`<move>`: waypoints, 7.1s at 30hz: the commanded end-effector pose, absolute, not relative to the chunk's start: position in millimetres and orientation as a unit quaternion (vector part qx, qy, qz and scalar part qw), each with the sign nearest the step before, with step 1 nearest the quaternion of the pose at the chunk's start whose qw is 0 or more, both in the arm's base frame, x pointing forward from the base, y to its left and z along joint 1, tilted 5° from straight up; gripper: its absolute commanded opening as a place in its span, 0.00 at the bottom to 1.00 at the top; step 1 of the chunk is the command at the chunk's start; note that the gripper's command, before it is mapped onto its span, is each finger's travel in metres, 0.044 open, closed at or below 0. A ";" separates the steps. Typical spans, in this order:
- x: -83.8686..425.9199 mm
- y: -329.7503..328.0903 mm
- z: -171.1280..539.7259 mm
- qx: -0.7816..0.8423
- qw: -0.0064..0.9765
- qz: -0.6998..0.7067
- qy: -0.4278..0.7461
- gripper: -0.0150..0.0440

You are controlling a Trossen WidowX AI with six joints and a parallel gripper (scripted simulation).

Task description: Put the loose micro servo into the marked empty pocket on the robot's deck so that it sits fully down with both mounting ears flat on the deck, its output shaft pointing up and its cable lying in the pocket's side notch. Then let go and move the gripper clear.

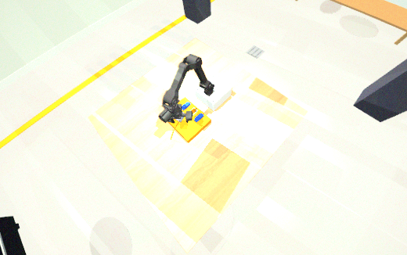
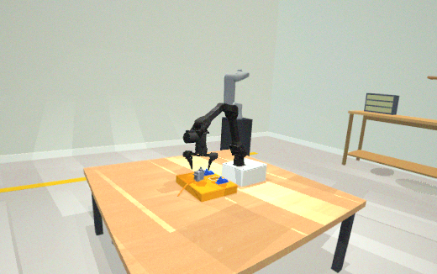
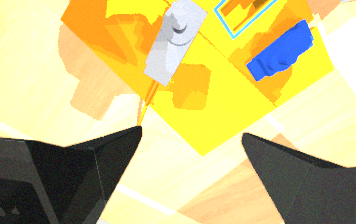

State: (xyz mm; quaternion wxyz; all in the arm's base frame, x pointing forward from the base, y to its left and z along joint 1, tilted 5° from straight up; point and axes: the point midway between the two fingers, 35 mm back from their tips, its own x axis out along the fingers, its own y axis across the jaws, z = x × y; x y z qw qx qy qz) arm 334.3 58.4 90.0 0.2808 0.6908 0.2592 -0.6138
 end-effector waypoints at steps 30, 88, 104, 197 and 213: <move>314.0 -4.4 67.9 0.721 0.127 -0.678 0.068 1.00; 298.1 -0.1 77.8 0.721 0.126 -0.678 0.068 0.25; 287.1 2.5 76.7 0.721 0.126 -0.678 0.068 0.25; 229.4 17.9 71.0 0.719 0.126 -0.680 0.069 0.25; 221.9 20.3 70.2 0.719 0.125 -0.680 0.069 0.25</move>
